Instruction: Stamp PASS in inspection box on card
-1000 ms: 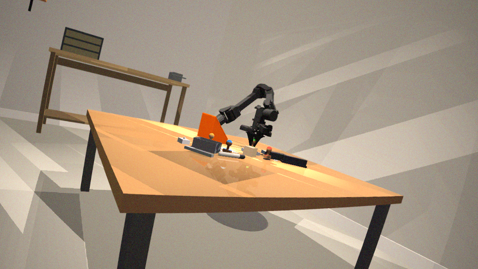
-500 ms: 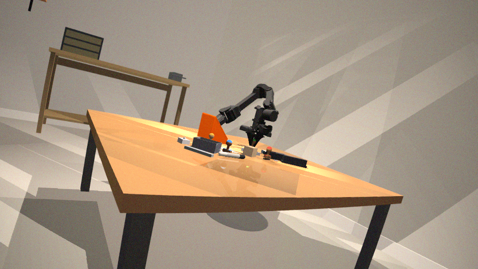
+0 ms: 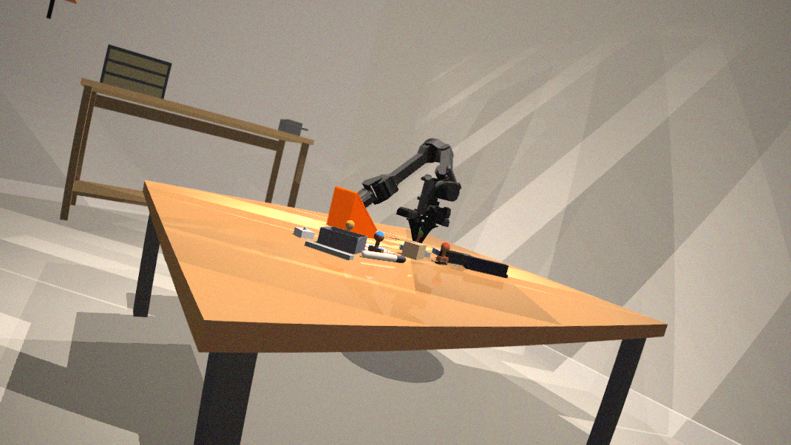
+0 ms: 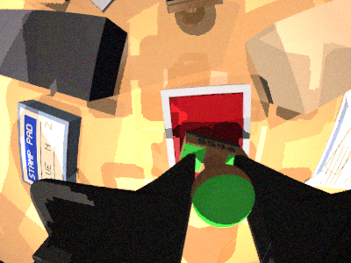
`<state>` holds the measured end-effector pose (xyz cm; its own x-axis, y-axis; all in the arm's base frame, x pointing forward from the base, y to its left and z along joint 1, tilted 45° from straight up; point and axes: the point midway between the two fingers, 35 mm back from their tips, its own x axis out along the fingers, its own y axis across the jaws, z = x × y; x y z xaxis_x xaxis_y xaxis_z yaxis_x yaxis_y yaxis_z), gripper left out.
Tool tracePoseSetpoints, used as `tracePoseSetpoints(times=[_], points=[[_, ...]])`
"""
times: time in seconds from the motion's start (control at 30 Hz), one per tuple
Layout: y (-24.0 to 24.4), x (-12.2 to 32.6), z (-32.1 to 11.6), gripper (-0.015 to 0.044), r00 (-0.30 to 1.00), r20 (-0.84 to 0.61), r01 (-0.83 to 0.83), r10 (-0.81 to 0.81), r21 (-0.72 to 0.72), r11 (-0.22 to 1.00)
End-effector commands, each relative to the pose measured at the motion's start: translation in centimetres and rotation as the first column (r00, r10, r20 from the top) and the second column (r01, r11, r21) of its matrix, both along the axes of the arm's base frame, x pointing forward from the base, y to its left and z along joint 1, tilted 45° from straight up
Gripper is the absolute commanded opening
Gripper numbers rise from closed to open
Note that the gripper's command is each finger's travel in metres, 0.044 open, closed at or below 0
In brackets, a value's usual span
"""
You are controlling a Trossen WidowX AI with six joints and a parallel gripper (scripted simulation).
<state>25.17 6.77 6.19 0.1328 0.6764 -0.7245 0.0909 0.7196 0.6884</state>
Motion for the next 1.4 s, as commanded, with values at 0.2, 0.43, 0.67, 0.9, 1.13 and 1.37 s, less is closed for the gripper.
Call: tracePoseSetpoints(times=[0.2, 0.43, 0.67, 0.9, 1.13, 1.37], points=[[0.1, 0.0, 0.0, 0.0, 1.0, -0.003, -0.001, 0.001, 0.005, 1.0], [-0.1, -0.1, 0.2, 0.0, 1.0, -0.003, -0.001, 0.001, 0.005, 1.0], [-0.4, -0.1, 0.5, 0.0, 1.0, -0.003, -0.001, 0.001, 0.005, 1.0], [-0.5, -0.1, 0.7, 0.0, 1.0, -0.003, -0.001, 0.001, 0.005, 1.0], [-1.2, -0.2, 1.2, 0.0, 1.0, -0.003, 0.0, 0.0, 0.003, 1.0], [-2.0, -0.3, 2.0, 0.0, 1.0, -0.003, 0.0, 0.0, 0.002, 1.0]])
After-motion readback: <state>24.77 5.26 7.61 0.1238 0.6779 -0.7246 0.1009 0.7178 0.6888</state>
